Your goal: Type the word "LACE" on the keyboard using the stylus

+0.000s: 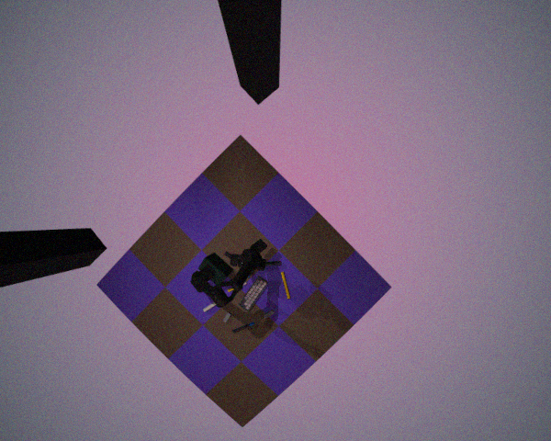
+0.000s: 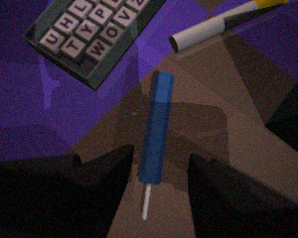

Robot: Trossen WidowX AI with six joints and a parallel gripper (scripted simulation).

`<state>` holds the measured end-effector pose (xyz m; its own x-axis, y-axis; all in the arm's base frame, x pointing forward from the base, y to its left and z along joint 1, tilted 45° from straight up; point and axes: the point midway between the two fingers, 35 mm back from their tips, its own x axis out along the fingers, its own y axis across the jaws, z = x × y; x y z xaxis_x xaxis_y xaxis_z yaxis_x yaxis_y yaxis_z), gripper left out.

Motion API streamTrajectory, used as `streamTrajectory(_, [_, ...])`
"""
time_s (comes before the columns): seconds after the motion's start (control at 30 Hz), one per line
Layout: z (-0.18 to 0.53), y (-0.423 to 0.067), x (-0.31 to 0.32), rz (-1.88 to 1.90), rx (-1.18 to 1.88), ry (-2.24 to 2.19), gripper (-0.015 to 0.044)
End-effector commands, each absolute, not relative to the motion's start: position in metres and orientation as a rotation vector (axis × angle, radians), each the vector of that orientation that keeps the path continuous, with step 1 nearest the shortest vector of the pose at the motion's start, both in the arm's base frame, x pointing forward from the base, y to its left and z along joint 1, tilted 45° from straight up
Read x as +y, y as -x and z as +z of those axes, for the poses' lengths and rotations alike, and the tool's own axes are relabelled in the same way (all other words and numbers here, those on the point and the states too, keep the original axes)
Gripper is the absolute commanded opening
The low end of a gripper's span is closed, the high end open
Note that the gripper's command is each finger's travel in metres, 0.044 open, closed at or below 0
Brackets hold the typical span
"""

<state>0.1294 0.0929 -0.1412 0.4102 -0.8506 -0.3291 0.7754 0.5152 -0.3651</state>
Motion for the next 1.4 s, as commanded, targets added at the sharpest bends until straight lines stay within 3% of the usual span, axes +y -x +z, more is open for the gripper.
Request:
streamTrajectory(0.0, [-0.145, -0.131, 0.092, -1.026, 0.505, 0.154, 0.015])
streamTrajectory(1.37, [-0.168, -0.137, 0.071, -1.026, 0.504, 0.154, 0.015])
